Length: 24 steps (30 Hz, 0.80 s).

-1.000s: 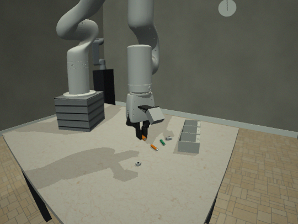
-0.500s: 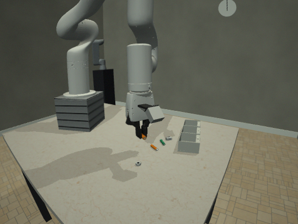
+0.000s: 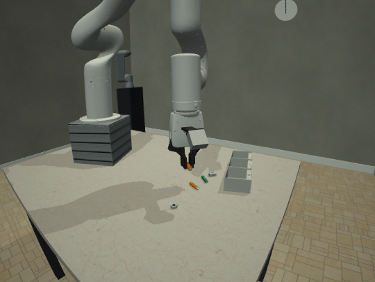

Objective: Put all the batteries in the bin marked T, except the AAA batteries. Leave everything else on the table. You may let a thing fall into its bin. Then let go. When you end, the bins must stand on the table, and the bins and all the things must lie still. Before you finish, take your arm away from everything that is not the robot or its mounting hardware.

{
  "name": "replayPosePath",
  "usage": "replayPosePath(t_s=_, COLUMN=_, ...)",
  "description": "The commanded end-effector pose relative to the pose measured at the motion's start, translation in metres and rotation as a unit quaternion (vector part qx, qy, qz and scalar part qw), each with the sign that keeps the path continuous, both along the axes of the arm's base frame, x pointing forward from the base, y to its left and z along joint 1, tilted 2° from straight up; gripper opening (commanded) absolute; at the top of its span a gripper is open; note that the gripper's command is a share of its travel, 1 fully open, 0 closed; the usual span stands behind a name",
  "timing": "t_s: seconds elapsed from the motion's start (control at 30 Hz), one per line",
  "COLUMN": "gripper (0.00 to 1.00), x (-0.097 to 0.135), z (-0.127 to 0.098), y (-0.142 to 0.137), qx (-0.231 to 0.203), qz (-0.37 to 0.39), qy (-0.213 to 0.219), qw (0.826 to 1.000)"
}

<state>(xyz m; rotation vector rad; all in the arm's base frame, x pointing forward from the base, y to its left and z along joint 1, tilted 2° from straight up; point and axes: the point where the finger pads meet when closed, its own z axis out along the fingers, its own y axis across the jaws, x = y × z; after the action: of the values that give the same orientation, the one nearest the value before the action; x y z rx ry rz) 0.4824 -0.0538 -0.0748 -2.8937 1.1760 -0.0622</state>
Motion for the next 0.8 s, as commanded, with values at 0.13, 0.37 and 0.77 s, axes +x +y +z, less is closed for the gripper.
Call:
replayPosePath(t_s=0.13, gripper=0.0, x=0.021, z=0.002, y=0.042, qx=0.008, qz=-0.139, qy=0.002, qw=0.99)
replayPosePath(t_s=0.37, gripper=0.0, x=0.038, z=0.004, y=0.081, qx=0.013, qz=-0.244, qy=0.002, qw=0.97)
replayPosePath(t_s=0.77, gripper=0.0, x=0.062, z=0.005, y=0.136, qx=0.018, qz=-0.295, qy=0.006, qw=0.955)
